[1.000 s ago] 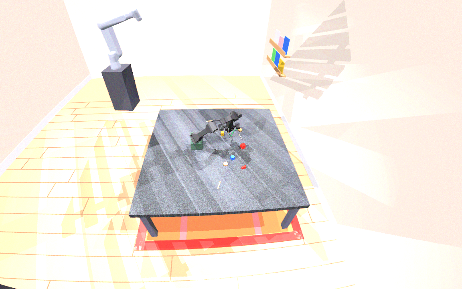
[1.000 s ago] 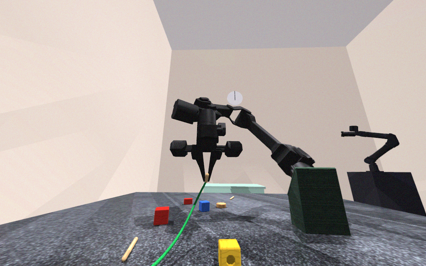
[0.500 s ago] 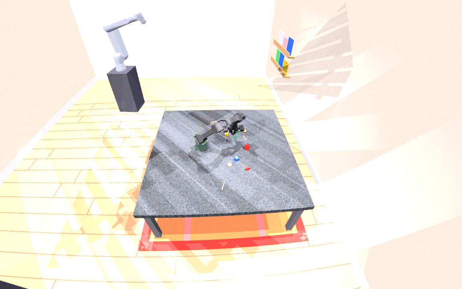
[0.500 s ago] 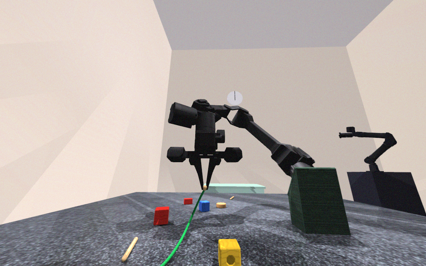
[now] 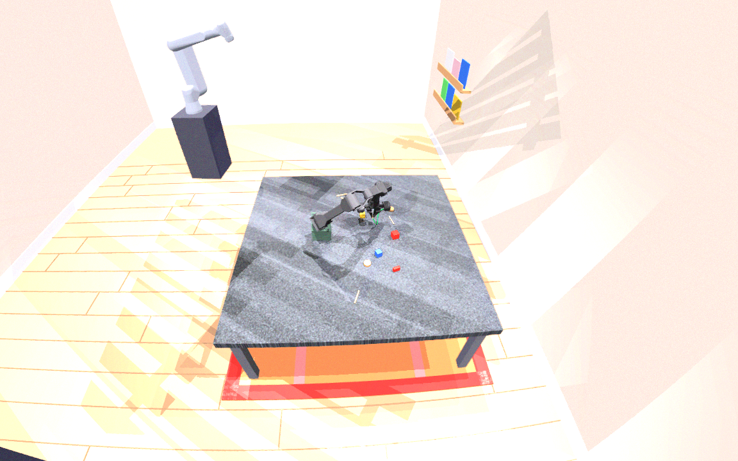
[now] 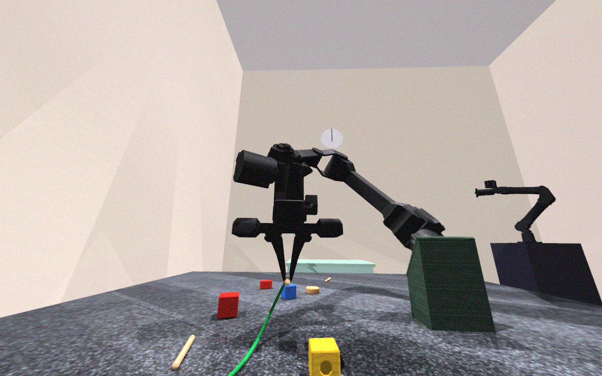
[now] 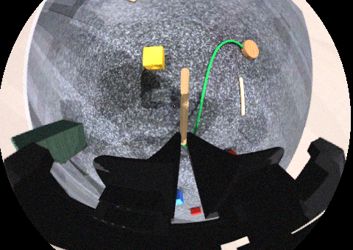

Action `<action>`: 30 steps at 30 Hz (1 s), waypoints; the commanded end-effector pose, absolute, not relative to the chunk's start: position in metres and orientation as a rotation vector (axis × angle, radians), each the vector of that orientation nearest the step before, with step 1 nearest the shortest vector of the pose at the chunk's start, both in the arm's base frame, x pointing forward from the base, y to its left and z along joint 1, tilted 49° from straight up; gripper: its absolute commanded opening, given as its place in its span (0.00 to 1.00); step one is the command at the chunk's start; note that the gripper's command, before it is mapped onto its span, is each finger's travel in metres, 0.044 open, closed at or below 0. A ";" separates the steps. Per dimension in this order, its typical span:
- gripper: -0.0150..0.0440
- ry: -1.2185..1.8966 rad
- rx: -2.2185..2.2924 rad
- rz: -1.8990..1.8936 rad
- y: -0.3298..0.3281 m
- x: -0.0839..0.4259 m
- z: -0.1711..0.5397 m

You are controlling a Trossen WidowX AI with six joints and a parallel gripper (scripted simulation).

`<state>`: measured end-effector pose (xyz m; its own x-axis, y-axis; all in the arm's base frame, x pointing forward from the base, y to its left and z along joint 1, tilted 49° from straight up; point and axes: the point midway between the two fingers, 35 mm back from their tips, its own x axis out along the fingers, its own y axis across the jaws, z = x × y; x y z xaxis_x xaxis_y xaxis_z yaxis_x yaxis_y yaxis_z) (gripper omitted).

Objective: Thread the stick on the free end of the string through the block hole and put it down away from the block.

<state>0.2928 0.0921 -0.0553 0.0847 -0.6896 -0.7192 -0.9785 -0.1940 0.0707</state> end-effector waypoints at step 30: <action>0.25 1.676 -1.997 0.817 0.069 0.301 -0.057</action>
<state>0.2988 0.0725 -0.0626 0.1006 -0.7401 -0.6649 -0.9795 -0.1911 0.0645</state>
